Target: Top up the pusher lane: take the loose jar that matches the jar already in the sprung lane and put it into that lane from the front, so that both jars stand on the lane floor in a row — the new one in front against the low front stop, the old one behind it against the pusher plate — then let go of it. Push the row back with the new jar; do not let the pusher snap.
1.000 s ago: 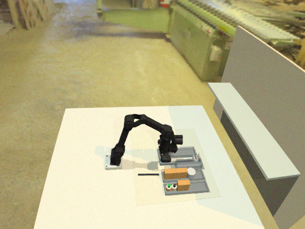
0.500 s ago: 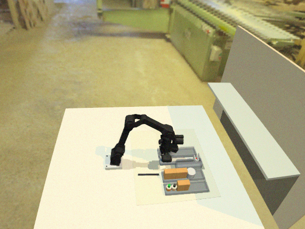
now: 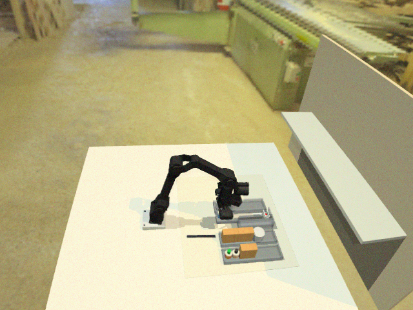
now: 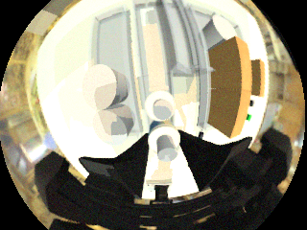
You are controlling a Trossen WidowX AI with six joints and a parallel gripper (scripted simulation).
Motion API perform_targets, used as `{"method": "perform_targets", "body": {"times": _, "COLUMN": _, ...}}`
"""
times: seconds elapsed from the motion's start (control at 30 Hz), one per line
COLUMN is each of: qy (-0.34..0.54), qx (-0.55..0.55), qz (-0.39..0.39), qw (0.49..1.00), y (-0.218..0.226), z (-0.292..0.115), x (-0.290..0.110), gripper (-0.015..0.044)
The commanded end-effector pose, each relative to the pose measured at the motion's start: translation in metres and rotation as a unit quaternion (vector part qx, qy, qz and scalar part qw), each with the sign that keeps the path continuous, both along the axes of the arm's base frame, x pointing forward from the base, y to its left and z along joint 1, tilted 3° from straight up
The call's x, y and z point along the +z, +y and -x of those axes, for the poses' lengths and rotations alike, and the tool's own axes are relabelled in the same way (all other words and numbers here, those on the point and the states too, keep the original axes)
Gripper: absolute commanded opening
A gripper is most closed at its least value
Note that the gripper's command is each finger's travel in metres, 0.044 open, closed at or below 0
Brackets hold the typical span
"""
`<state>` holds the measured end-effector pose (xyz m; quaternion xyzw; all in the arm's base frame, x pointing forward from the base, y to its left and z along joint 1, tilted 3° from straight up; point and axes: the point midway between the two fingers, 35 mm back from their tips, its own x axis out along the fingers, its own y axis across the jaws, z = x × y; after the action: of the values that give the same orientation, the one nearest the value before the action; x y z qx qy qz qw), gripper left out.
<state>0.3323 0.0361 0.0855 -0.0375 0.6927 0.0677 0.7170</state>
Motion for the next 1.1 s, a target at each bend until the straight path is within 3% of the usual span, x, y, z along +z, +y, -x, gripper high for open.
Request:
{"method": "perform_targets", "body": {"times": 0.0, "qy": -0.016, "qx": -0.002, "qz": -0.003, "qw": 1.0, "y": 0.0013, "z": -0.0077, "x": 0.0039, "gripper": 0.0}}
{"method": "perform_targets", "body": {"times": 1.07, "qy": -0.016, "qx": -0.002, "qz": -0.003, "qw": 1.0, "y": 0.0018, "z": -0.0104, "x": 0.0025, "gripper": 0.0}}
